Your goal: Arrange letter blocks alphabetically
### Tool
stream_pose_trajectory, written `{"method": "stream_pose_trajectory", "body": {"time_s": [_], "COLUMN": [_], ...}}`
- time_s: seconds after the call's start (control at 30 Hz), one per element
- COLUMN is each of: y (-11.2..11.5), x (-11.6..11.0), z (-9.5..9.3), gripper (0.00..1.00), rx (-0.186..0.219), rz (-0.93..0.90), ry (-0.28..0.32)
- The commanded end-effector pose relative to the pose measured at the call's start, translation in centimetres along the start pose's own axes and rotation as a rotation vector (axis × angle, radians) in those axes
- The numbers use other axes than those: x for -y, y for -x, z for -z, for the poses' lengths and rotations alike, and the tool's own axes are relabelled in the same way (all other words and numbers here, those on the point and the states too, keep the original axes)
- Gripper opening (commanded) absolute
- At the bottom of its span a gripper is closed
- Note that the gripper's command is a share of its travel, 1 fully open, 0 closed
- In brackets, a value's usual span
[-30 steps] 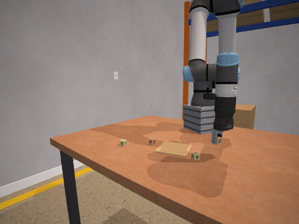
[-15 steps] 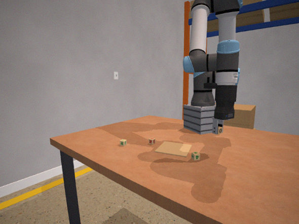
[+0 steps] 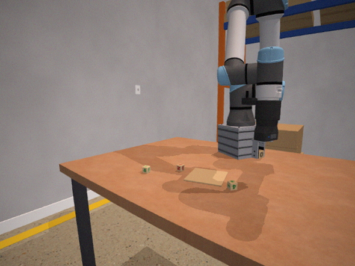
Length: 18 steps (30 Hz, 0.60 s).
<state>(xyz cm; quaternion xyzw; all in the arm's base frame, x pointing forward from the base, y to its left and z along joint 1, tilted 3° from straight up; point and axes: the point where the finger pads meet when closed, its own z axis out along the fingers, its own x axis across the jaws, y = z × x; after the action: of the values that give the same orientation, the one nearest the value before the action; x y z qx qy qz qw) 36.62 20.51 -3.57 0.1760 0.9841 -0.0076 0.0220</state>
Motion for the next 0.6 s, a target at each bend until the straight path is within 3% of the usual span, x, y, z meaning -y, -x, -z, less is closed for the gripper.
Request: {"method": "stream_pose_trajectory", "body": {"time_s": [0.0,0.13,0.57], "y": [0.5,1.0,4.5], "x": [0.5,1.1,5.8], "z": [0.1,0.1,0.2], "gripper": [0.49,0.49,0.49], "rx": [0.001,0.001,0.000], "rz": [-0.049,-0.112,-0.586], "ry": [0.001,0.001,0.001]}}
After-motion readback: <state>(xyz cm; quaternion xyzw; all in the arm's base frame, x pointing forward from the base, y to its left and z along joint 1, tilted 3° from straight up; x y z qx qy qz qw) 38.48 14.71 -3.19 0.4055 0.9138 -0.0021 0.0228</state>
